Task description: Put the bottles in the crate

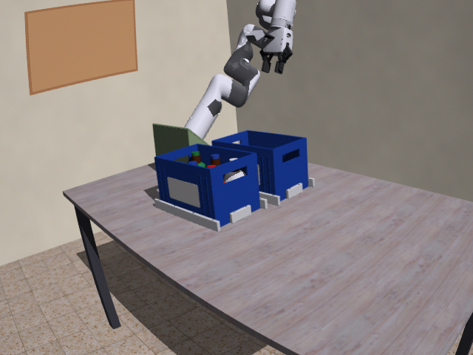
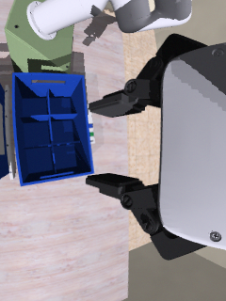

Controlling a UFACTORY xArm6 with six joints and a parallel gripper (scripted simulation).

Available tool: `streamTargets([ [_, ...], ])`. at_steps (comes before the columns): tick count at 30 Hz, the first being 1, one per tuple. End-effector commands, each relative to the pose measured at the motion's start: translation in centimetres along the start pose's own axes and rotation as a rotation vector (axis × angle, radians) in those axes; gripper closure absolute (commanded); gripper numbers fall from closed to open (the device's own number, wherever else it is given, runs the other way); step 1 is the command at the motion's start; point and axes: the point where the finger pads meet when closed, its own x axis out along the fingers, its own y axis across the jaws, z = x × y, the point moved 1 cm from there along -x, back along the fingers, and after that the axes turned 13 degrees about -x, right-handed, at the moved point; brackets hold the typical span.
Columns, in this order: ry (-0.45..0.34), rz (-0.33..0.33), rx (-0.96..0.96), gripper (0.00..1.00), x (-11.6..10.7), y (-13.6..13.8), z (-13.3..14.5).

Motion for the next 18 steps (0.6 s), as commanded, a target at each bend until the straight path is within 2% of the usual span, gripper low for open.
streamTargets([
  [1,-0.013,-0.015,-0.046,0.35,-0.5,0.0,1.9],
  [3,-0.033,-0.031,-0.108,0.35,-0.7,0.0,2.9],
  [5,-0.033,-0.031,-0.108,0.35,-0.7,0.0,2.9],
  [10,-0.042,-0.037,-0.133,0.35,-1.1,0.1,5.1],
  [14,-0.079,-0.069,-0.254,0.35,-1.4,0.3,7.0],
  [18,-0.079,-0.069,-0.254,0.35,-1.7,0.5,8.7],
])
